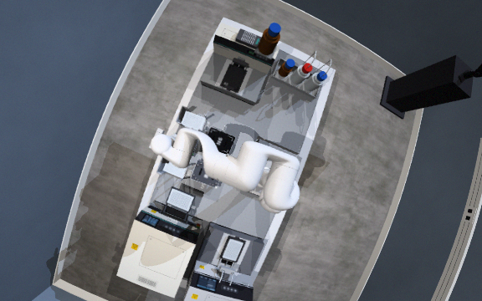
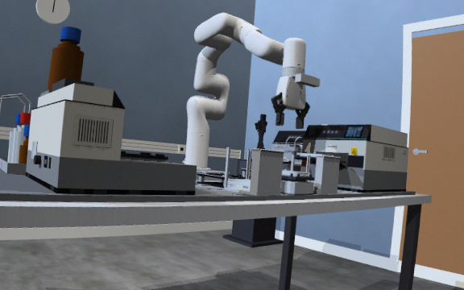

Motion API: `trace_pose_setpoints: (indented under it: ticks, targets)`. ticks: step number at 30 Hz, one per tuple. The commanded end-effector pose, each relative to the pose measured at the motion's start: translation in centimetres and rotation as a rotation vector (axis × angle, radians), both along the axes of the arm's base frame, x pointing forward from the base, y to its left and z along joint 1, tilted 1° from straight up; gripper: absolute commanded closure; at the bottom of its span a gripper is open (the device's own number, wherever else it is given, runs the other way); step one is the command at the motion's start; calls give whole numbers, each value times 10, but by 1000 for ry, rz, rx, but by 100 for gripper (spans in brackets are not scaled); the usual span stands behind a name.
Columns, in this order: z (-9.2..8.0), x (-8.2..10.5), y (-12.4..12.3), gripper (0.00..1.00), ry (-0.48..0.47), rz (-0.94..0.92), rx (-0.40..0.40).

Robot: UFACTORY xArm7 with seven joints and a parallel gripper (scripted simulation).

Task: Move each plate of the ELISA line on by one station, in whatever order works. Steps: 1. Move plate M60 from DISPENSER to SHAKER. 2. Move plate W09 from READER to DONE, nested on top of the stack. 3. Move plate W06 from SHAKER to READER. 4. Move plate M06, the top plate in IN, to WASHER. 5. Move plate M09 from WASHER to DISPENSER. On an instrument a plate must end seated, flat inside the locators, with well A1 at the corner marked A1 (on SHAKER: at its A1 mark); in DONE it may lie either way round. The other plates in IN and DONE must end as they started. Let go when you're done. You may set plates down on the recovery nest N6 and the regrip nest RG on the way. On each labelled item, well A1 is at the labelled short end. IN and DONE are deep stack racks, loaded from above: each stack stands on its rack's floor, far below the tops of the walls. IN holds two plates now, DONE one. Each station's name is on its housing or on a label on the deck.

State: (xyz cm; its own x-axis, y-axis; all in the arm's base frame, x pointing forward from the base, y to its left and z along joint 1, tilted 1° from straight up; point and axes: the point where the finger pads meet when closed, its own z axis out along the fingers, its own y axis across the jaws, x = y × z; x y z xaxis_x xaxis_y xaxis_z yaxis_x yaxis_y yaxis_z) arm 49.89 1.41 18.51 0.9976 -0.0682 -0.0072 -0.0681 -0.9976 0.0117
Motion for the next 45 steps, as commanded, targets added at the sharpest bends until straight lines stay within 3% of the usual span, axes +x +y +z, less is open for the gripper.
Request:
trace_pose_setpoints:
  ticks: [1,45]
  targets:
    - [2,-7,6,0,-7,-7,-2]
    - [1,-106,80,0,-10,-255,-2]
